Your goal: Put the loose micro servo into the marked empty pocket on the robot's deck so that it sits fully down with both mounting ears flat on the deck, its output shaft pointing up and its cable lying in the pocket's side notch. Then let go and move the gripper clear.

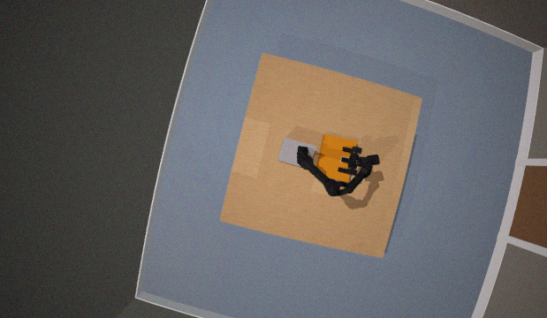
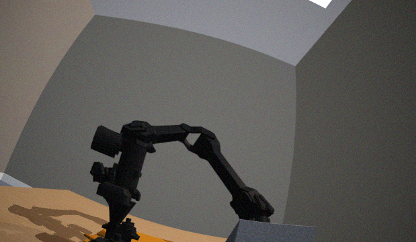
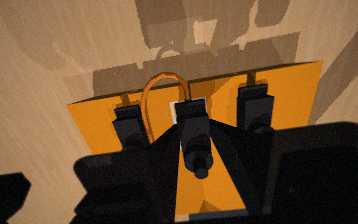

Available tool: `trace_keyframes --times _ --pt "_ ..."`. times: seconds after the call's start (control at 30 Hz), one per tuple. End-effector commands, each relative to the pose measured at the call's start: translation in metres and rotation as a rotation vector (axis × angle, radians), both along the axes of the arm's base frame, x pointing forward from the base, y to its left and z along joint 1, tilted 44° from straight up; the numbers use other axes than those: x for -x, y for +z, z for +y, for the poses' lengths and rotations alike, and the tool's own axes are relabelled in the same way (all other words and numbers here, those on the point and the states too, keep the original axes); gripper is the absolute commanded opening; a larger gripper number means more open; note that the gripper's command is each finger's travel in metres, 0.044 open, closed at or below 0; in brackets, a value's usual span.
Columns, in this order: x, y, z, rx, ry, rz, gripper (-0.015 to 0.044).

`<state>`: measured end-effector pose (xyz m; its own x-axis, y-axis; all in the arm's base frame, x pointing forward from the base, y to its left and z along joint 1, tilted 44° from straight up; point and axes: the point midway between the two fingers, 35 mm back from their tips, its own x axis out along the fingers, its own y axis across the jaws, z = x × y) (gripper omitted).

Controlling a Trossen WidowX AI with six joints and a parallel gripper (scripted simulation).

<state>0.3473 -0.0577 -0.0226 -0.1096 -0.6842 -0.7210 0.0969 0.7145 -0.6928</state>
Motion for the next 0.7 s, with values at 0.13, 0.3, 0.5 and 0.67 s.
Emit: trace_keyframes --times 0.13,0.3,0.5,0.67 --pt "0.001 -0.006 -0.005 0.002 0.007 0.003 0.0" --pt "0.001 -0.009 -0.008 0.002 0.007 0.003 0.0" --pt "0.002 -0.013 -0.012 0.003 0.007 0.003 0.0" --pt "0.003 -0.017 -0.016 0.003 0.007 0.003 0.0"
